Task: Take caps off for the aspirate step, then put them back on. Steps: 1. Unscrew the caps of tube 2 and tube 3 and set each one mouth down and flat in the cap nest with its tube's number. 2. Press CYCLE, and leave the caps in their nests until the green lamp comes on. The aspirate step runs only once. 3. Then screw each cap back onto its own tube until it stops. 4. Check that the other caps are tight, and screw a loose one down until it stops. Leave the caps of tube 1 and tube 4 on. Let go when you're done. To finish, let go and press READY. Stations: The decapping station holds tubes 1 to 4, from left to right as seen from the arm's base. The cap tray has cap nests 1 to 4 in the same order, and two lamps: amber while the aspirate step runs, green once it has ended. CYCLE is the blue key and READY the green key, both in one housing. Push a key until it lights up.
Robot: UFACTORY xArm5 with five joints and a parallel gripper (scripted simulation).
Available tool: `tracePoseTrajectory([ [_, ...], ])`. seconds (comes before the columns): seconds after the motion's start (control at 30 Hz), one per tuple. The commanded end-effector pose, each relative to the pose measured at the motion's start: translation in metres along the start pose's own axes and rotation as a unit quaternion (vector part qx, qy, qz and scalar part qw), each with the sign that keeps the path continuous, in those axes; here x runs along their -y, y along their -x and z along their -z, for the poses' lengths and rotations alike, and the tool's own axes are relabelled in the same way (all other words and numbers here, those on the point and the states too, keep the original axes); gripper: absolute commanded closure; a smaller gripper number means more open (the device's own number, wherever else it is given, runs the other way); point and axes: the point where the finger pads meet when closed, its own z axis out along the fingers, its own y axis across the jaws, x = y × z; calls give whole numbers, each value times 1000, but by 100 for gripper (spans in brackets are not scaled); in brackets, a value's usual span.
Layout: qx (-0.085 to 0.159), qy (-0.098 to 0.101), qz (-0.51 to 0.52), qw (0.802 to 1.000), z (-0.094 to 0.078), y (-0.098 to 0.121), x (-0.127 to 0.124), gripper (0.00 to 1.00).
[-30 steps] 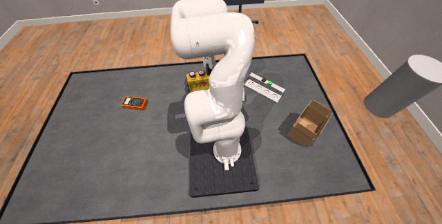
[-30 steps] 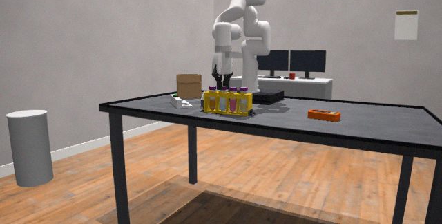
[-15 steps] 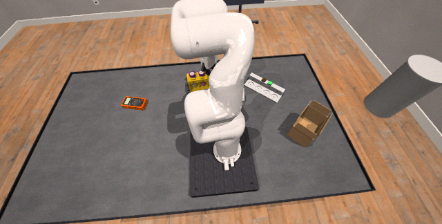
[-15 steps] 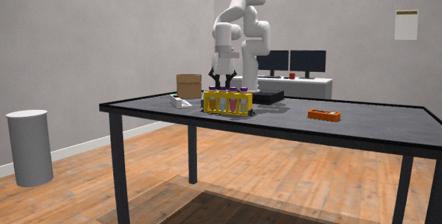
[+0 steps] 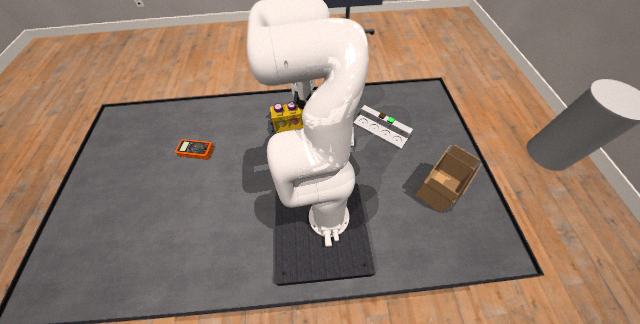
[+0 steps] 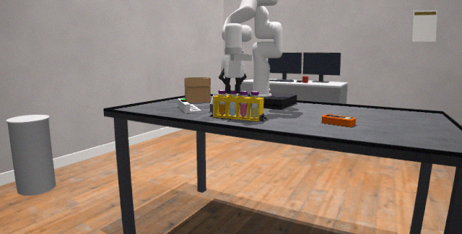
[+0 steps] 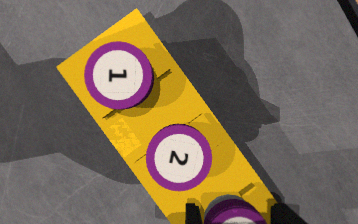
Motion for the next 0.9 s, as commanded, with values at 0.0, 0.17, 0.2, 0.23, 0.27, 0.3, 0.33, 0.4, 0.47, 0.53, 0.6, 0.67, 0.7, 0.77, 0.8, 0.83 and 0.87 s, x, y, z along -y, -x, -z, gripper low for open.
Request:
tracePoseTrajectory([
  [0.0, -3, 0, 132, 991, 1, -1, -1, 54],
  [0.17, -3, 1, 279, 960, 1, -1, -1, 54],
  [0.2, -3, 1, 308, 951, 1, -1, -1, 54],
  [0.23, -3, 1, 336, 942, 1, -1, -1, 54],
  [0.27, -3, 1, 365, 931, 1, -1, -1, 54],
  [0.3, -3, 1, 393, 920, 1, -1, -1, 54],
  [0.33, -3, 1, 421, 907, 1, -1, -1, 54],
  [0.4, -3, 1, 475, 880, 1, -1, -1, 54],
  [0.47, -3, 1, 475, 880, 1, -1, -1, 54],
  [0.53, -3, 2, 555, 832, 1, -1, -1, 54],
  [0.6, -2, 2, 600, 800, 1, -1, -1, 54],
  [0.67, -2, 2, 647, 763, 1, -1, -1, 54],
  [0.7, -3, 2, 652, 759, 1, -1, -1, 54],
  [0.77, -3, 2, 652, 759, 1, -1, -1, 54],
  [0.8, -3, 2, 652, 759, 1, -1, -1, 54],
  [0.83, -3, 2, 652, 759, 1, -1, -1, 54],
  [0.87, -3, 2, 652, 759, 1, -1, -1, 54],
])
